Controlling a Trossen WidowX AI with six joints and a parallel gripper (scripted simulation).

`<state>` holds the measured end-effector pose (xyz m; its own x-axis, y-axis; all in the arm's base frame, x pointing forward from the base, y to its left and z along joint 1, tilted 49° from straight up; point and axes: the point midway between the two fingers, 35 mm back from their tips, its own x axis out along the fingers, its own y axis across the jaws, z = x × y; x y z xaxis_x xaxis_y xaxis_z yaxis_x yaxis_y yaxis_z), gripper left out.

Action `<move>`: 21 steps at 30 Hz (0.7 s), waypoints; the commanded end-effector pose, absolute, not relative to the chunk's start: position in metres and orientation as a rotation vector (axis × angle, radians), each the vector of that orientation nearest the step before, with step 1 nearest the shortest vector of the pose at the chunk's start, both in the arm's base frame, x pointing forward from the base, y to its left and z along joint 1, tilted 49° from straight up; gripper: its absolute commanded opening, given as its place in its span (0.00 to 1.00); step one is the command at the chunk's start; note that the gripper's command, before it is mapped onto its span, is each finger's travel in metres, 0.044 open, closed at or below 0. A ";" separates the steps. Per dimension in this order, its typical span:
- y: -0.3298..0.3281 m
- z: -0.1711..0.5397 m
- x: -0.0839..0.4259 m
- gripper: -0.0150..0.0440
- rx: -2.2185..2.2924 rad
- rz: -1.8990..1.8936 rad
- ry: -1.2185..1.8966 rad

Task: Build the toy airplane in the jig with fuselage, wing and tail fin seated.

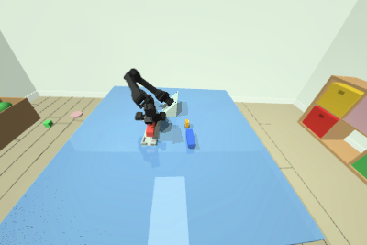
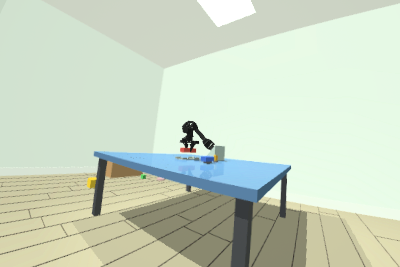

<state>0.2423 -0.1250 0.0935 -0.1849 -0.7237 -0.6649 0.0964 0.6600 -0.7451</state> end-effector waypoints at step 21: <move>-0.145 0.079 0.239 0.59 -0.534 -0.796 1.594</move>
